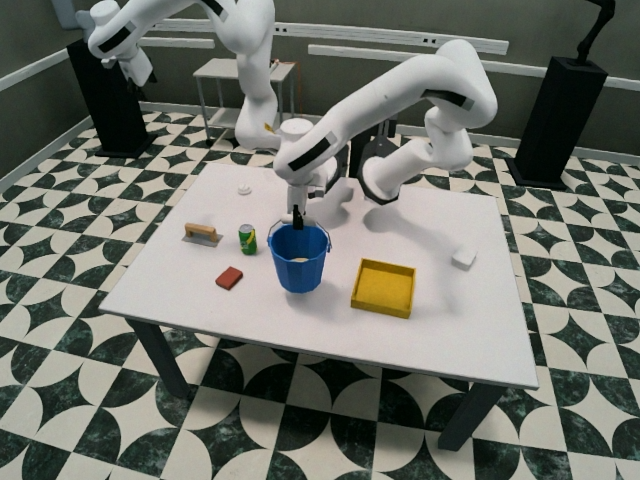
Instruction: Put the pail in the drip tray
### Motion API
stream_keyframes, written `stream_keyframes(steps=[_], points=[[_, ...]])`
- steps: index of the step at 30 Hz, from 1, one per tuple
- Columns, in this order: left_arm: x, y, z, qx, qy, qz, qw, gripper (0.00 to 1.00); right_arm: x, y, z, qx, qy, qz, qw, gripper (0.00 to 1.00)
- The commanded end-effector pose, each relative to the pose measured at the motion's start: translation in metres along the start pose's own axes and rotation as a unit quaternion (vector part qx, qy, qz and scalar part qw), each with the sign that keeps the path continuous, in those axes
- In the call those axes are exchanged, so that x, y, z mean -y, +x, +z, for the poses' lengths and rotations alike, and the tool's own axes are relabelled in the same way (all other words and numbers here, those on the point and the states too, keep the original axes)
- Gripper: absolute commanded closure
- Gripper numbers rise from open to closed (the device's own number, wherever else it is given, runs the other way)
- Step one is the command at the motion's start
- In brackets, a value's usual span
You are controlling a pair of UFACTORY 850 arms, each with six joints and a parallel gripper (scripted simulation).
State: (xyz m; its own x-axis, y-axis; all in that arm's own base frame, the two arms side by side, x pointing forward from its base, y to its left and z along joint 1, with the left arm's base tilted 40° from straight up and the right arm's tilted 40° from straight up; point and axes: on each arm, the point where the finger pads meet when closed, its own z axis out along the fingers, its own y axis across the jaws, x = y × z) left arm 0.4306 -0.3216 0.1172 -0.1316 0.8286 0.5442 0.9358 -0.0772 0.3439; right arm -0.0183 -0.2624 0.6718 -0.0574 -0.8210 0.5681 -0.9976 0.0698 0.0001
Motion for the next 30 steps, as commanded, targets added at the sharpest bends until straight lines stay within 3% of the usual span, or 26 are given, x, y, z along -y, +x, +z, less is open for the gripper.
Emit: stream_keyframes(steps=[1,30], points=[[-0.0006,-0.0005,-0.001,0.001,-0.001,0.0,1.0,1.0,0.0,0.0003,-0.0007,-0.001,0.0,0.0,1.0,0.0],[0.0,0.0032,-0.0009,0.001,-0.001,0.0,1.0,1.0,0.0,0.0003,-0.0007,-0.001,0.0,0.0,1.0,0.0]])
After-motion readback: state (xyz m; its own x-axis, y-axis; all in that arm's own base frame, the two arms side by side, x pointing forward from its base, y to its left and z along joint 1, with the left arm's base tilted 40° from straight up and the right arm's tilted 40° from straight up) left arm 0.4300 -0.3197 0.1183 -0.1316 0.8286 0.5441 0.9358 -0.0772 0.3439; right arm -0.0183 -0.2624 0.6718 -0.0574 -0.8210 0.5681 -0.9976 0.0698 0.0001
